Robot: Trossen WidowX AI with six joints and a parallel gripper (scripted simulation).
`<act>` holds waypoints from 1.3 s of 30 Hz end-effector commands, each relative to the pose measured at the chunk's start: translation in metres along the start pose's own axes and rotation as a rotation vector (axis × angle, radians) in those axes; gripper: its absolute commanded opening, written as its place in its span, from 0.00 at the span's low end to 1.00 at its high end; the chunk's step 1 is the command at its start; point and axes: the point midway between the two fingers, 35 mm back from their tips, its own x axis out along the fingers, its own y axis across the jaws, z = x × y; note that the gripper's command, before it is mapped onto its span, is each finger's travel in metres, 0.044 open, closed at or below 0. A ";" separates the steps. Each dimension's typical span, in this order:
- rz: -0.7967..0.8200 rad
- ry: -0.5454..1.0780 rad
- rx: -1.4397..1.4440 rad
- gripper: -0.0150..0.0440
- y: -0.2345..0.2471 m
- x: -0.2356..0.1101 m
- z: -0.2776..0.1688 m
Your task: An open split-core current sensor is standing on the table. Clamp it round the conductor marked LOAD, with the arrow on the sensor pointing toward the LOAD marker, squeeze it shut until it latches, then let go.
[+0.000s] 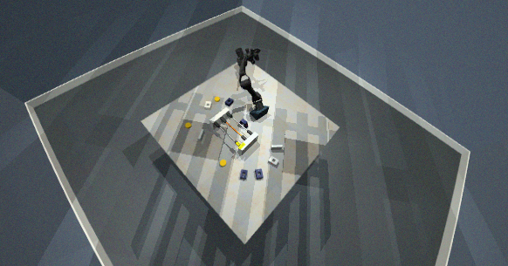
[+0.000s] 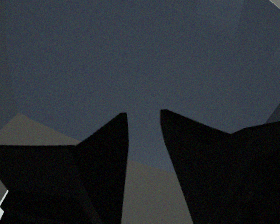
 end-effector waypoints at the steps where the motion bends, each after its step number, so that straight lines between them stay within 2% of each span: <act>1: -0.010 -0.004 0.010 0.48 -0.002 -0.001 0.001; 6: -0.252 -0.153 0.274 0.70 -0.050 -0.024 0.031; 13: -0.558 -0.510 0.680 1.00 -0.112 -0.092 0.070; 20: -0.732 -0.996 1.019 1.00 -0.145 -0.185 0.092; 26: -0.756 -1.504 1.214 1.00 -0.147 -0.275 0.097; 33: -0.614 -2.151 1.255 1.00 -0.112 -0.378 0.088; 39: -0.324 -2.674 1.092 1.00 -0.054 -0.450 0.070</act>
